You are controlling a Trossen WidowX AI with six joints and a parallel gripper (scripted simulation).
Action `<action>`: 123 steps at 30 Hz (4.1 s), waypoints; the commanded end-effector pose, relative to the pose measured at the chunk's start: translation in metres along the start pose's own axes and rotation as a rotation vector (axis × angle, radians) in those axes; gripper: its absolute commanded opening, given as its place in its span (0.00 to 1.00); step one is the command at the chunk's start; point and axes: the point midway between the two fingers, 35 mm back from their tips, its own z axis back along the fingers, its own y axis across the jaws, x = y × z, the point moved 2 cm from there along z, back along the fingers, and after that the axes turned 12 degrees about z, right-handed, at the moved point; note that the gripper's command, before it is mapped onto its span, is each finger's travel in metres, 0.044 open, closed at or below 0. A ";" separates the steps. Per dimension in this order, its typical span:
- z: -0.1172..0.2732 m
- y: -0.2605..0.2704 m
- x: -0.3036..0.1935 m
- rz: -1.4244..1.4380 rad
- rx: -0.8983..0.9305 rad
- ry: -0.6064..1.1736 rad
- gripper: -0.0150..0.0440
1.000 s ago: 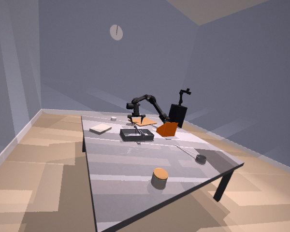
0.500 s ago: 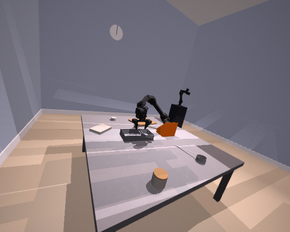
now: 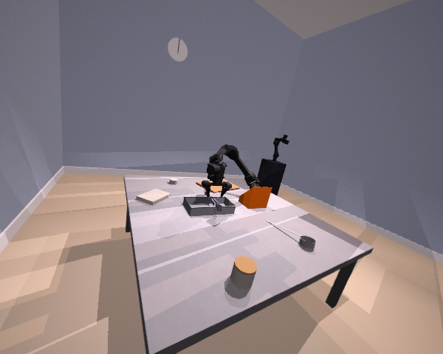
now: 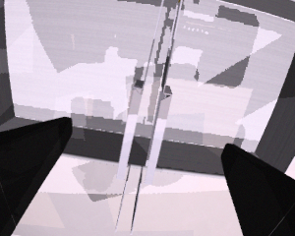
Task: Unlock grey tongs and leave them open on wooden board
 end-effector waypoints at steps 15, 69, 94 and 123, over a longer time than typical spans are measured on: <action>-0.029 0.000 0.000 0.002 -0.002 -0.004 1.00; -0.065 0.000 0.002 -0.010 0.001 -0.002 0.19; 0.065 0.001 0.000 0.002 -0.003 -0.002 0.00; 0.067 -0.046 0.197 -0.229 0.001 0.009 0.00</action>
